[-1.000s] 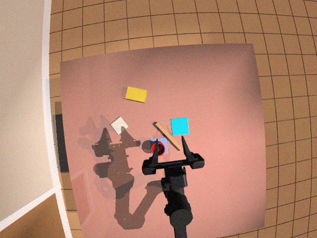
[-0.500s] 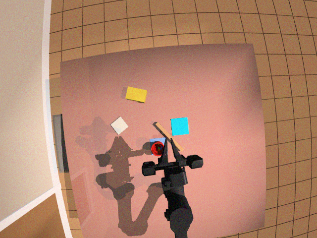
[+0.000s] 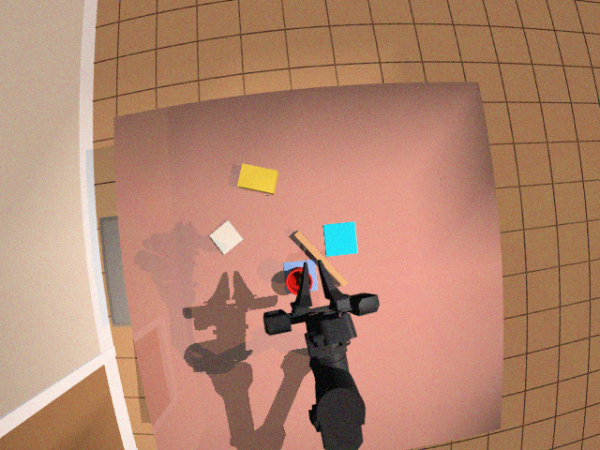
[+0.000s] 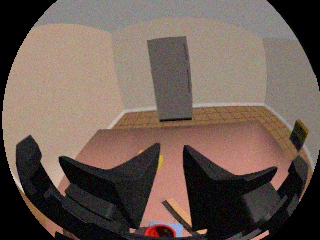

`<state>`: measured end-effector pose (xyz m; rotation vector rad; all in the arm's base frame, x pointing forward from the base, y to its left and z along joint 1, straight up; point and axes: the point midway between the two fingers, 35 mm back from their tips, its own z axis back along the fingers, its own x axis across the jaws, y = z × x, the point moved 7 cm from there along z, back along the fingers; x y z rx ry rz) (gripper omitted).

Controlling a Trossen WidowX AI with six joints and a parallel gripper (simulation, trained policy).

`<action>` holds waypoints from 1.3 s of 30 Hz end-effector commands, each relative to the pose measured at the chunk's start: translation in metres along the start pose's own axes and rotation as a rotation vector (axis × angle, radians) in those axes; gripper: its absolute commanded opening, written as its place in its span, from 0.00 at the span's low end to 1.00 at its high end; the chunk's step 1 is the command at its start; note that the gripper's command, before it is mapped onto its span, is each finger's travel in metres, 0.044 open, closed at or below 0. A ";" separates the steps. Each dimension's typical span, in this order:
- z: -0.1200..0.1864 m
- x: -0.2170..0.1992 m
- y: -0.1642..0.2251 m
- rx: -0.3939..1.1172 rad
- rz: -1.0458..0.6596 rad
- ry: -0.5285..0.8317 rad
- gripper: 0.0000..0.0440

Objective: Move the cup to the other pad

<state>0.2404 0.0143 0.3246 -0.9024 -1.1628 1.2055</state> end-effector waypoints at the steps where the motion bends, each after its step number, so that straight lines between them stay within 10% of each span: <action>1: 0.000 0.004 -0.004 0.041 -0.043 -0.007 0.23; 39: -0.010 0.033 -0.010 0.559 -0.499 0.135 0.28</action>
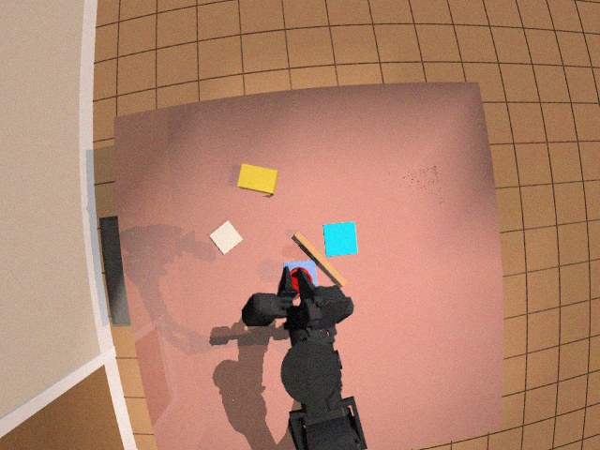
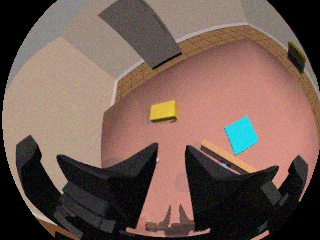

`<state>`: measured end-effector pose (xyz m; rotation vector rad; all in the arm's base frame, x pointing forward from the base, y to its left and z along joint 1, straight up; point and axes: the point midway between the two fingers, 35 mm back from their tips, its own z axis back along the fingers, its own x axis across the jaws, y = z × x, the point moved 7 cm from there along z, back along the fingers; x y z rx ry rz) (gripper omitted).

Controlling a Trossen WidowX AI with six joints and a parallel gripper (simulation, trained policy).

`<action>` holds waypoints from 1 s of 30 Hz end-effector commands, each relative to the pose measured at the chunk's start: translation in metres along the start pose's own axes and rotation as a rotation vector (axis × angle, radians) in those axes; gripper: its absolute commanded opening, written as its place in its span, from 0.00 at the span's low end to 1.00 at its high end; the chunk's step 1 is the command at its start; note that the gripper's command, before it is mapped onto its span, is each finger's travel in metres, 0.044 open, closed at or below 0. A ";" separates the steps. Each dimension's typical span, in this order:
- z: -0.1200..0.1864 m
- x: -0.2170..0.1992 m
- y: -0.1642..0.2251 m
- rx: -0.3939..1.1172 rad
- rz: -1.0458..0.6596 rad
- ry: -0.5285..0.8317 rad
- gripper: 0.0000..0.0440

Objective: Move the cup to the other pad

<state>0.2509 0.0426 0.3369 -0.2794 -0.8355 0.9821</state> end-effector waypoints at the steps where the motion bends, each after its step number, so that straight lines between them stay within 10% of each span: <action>1: 0.000 0.004 0.001 0.047 -0.047 0.023 0.28; 30: -0.026 -0.009 0.021 0.349 -0.240 0.376 0.29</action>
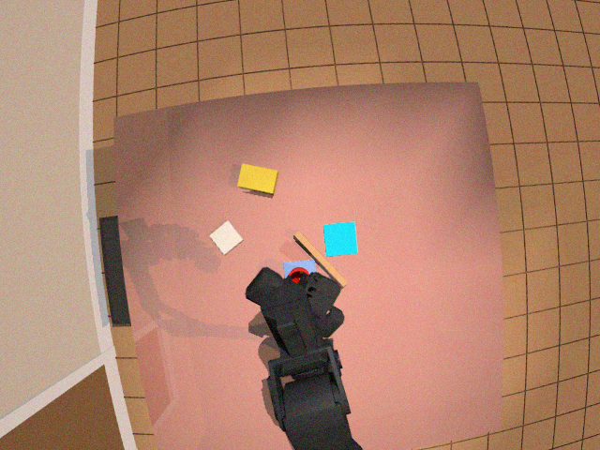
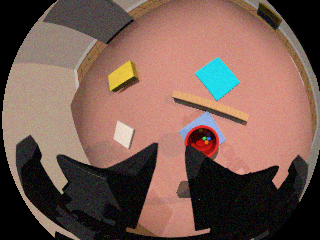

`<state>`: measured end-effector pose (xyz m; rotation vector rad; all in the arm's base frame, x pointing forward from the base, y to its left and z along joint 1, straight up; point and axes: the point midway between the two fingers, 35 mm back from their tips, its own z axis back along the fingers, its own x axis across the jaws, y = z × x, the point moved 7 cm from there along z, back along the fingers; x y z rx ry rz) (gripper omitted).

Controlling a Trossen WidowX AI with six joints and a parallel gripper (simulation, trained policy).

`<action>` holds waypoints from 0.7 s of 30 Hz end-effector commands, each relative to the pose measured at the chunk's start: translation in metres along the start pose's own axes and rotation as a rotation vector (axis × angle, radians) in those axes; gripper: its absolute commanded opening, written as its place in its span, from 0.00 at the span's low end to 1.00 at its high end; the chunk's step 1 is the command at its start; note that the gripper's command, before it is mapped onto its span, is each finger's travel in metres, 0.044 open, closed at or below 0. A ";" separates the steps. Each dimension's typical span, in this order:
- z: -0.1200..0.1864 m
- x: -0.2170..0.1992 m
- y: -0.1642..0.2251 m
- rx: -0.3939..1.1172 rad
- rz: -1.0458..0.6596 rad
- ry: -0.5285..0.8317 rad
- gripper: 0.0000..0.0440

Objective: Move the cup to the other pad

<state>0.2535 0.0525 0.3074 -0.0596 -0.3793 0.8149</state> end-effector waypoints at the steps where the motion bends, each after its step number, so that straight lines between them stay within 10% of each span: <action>1: -0.005 -0.003 0.000 0.025 -0.021 0.052 0.29; 21: -0.040 -0.025 0.002 0.155 -0.093 0.308 0.32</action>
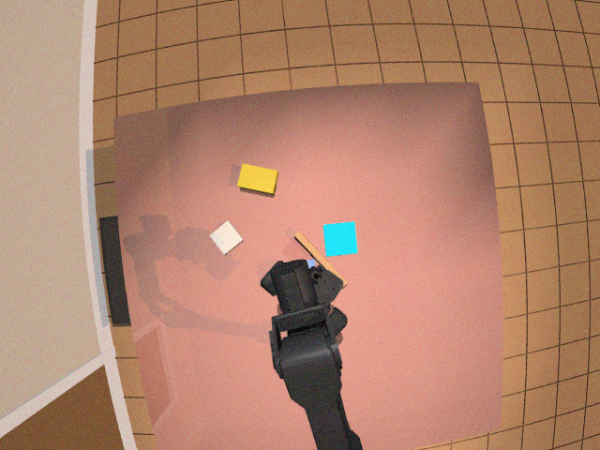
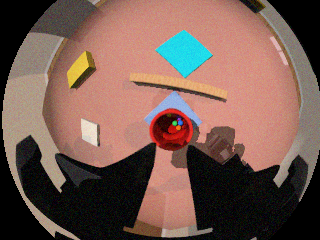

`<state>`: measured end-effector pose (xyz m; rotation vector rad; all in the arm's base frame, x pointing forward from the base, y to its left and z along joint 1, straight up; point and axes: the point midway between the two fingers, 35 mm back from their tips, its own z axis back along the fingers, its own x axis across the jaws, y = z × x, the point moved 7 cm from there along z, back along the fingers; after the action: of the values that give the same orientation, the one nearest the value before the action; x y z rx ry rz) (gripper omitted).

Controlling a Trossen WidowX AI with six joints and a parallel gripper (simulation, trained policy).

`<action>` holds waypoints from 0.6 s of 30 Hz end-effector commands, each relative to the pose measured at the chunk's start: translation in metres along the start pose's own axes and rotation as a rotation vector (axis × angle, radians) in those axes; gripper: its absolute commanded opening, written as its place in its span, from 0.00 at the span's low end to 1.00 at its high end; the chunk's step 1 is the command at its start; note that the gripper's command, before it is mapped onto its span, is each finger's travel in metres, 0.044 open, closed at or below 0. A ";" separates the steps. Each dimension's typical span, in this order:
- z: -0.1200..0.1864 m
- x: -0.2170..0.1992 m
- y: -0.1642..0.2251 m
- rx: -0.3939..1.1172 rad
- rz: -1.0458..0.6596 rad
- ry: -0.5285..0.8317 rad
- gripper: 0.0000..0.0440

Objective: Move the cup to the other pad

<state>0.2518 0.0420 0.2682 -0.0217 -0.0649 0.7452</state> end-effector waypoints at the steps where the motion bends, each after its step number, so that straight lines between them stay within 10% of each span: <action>1: -0.008 -0.003 -0.001 0.016 -0.022 0.043 0.32; 18: -0.051 -0.007 0.000 0.052 -0.067 0.164 0.37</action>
<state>0.2502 0.0375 0.2253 -0.0264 0.0900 0.6843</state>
